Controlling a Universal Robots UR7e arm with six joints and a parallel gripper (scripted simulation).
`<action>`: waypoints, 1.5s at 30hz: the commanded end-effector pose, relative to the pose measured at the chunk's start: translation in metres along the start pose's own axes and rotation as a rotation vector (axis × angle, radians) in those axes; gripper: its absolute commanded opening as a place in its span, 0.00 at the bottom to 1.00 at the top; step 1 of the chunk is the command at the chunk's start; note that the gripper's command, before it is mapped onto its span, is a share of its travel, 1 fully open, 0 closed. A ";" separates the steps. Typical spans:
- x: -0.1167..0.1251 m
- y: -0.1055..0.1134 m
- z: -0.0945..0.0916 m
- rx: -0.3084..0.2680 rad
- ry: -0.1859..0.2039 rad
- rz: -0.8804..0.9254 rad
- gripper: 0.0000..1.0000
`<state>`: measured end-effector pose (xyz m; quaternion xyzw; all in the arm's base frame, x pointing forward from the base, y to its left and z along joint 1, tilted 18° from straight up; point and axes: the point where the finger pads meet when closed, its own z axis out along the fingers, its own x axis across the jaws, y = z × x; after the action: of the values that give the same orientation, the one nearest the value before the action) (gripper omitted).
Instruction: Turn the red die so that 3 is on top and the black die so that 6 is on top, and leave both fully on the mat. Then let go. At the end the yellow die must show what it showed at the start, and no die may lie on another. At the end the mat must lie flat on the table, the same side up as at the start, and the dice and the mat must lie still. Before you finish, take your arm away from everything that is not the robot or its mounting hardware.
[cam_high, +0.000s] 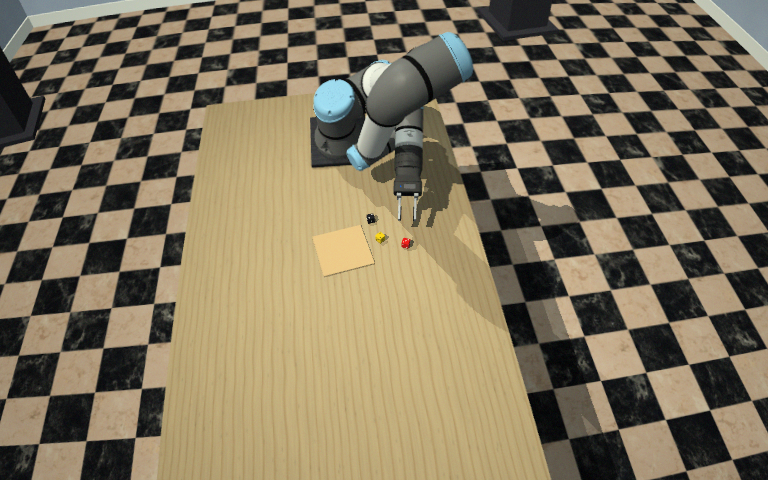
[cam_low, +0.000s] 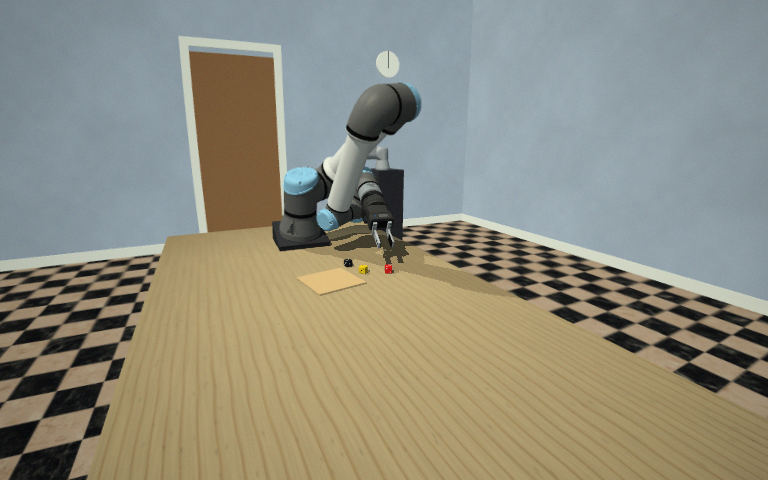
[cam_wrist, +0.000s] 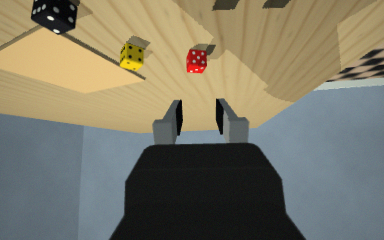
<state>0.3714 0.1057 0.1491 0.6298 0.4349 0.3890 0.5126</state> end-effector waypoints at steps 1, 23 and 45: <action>-0.001 0.009 -0.007 0.007 -0.002 -0.005 0.70; -0.001 0.020 -0.013 0.008 -0.001 -0.005 0.70; 0.000 0.024 -0.009 0.075 0.000 -0.007 0.70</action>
<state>0.3670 0.1075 0.1745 0.6389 0.4443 0.3790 0.5007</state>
